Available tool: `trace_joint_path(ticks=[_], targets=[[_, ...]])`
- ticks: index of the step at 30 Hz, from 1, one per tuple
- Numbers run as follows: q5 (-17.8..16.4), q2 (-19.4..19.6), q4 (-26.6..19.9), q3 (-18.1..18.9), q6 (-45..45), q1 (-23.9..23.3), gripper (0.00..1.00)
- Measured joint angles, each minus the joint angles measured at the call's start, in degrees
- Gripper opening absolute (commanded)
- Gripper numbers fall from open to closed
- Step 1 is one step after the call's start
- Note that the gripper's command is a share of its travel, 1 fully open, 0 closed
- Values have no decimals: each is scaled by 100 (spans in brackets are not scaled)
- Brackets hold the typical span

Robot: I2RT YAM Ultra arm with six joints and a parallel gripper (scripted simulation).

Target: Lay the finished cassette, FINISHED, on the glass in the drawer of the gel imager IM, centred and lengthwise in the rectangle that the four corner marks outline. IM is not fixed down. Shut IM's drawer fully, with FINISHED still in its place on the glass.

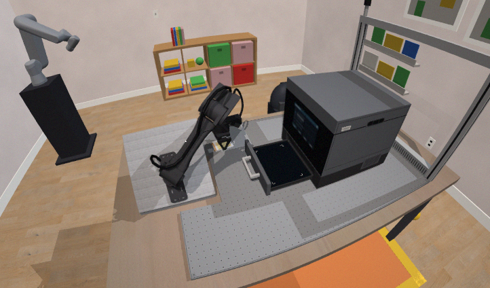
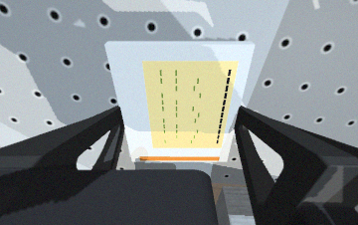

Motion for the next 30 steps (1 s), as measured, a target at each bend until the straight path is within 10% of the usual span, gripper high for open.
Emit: trace_joint_path(ticks=[30], targets=[[-96, -98, -313, 109, 96, 76, 0]])
